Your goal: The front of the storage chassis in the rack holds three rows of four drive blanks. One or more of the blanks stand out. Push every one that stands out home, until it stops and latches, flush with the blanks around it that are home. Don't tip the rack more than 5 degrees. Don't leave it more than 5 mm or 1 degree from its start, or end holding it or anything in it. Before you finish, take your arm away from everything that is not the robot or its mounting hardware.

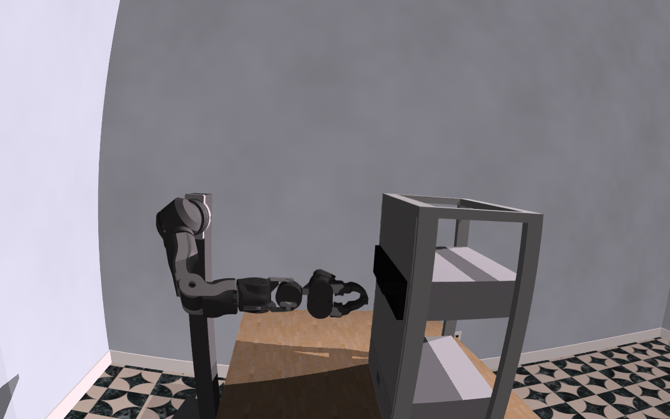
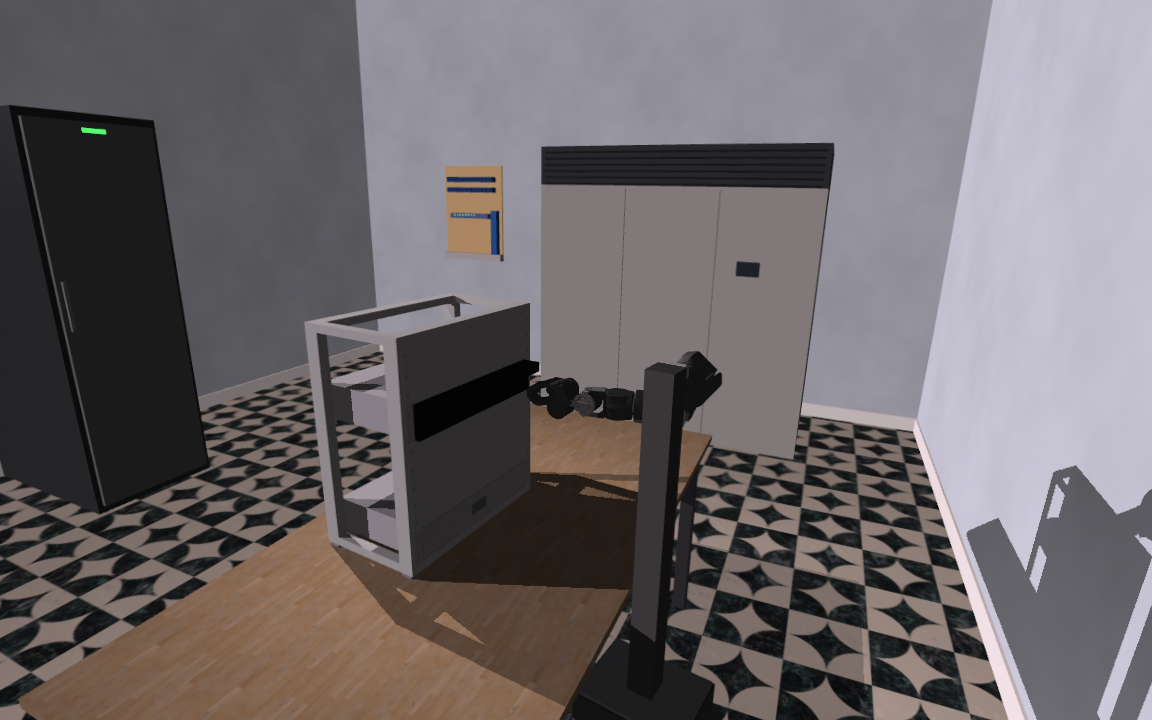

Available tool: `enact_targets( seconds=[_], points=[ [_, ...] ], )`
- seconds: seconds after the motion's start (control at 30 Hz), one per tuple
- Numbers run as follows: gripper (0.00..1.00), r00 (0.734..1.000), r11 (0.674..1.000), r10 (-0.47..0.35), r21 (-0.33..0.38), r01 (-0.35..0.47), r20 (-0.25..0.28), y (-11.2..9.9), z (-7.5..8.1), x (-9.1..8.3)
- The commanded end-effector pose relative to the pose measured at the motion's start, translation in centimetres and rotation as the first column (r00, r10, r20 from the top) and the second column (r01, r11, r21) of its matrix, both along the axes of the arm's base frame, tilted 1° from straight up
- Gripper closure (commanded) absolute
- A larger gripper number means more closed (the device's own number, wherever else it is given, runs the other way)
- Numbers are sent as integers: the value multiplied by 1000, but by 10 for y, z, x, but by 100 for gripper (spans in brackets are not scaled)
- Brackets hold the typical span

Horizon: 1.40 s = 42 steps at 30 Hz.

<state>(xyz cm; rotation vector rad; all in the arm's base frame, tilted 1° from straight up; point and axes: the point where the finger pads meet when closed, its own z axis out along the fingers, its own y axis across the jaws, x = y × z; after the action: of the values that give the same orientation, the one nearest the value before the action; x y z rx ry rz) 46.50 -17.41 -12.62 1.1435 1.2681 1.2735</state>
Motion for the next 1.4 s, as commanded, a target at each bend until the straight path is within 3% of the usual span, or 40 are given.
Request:
enact_targets(
  seconds=[0.0, 0.37, 0.67, 0.9, 1.23, 1.37],
  points=[
    [100, 1000, 1000, -21, 9, 21, -7, -4, 0, -5],
    [100, 1000, 1000, -21, 8, 21, -7, -6, 0, -40],
    [100, 1000, 1000, -22, 8, 23, -8, -7, 0, -44],
    [100, 1000, 1000, -22, 8, 22, -7, -23, 18, -50],
    [100, 1000, 1000, -26, 8, 26, -12, -24, 16, -38],
    [100, 1000, 1000, -25, 8, 25, -12, -22, 16, -18]
  ],
)
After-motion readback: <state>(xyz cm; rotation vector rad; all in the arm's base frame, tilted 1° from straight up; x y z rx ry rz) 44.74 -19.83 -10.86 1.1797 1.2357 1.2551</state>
